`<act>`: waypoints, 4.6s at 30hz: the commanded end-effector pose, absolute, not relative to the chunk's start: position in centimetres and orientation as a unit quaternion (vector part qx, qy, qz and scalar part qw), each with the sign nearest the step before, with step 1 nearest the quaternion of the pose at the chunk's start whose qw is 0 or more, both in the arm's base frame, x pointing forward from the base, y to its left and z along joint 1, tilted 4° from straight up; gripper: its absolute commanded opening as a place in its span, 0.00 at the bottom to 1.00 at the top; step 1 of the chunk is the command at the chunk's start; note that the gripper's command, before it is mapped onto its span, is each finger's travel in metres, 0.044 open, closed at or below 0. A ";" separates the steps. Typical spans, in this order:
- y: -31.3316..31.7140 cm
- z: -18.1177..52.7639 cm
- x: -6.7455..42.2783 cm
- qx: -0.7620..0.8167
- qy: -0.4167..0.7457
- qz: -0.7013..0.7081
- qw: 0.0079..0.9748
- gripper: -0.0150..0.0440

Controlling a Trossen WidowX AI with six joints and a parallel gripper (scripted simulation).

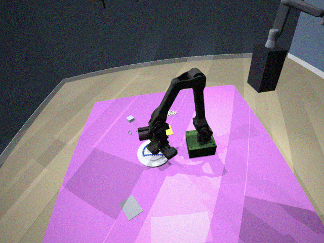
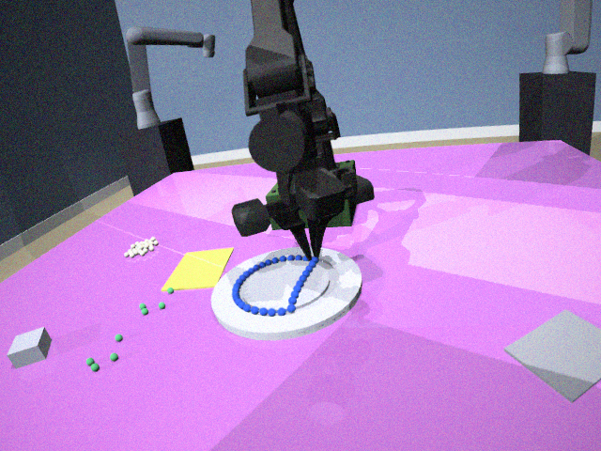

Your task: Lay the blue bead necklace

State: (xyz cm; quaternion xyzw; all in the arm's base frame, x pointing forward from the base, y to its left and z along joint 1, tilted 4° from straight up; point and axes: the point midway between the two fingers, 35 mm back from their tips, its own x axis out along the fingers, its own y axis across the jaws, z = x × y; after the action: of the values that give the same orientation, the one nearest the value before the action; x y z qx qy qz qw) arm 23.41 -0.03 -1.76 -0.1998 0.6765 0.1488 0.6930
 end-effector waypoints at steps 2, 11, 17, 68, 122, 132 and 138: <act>-0.1 -1.7 23.5 -0.201 0.676 0.147 0.694 0.25; -0.1 -1.1 23.4 -0.203 0.677 0.148 0.692 0.25; -0.1 -0.9 23.3 -0.203 0.678 0.149 0.691 0.25; 0.1 -0.7 23.7 -0.188 0.681 0.134 0.695 0.91; -1.1 -0.6 34.8 0.181 0.654 -0.218 0.702 0.46; -1.2 -1.2 34.8 0.181 0.654 -0.219 0.701 0.46; -1.1 -1.0 34.9 0.182 0.653 -0.217 0.702 0.28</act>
State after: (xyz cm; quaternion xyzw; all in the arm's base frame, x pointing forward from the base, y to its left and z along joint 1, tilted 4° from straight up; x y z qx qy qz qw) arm 34.85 -1.09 -1.00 0.1815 0.6537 -0.2168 0.7020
